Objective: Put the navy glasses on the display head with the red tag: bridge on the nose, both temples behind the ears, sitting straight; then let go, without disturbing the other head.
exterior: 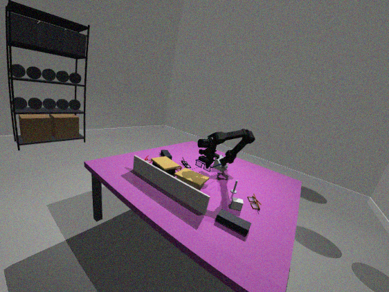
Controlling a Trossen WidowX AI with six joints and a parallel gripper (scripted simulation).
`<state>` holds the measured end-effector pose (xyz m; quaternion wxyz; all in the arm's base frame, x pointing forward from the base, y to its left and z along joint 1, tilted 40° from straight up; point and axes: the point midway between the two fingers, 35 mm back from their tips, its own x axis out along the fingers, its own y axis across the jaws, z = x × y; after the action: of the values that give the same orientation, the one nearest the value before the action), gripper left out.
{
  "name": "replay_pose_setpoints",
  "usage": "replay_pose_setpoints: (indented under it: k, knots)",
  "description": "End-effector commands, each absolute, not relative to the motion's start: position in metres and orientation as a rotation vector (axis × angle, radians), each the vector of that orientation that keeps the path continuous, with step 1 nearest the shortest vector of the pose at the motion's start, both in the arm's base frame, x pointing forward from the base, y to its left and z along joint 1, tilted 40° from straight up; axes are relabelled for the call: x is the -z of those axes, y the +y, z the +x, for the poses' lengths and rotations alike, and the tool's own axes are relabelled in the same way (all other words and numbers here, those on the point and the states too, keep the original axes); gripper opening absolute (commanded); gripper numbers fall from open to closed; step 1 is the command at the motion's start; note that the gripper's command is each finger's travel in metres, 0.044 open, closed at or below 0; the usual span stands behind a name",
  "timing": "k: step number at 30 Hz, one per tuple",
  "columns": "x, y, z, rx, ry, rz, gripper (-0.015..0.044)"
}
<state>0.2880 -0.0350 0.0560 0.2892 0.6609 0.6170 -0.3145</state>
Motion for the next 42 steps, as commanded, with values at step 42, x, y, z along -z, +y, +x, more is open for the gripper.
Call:
replay_pose_setpoints:
  k: [42]
  knots:
    - [-0.025, -0.007, 0.286, 0.844, 1.658, 1.770, 0.0000]
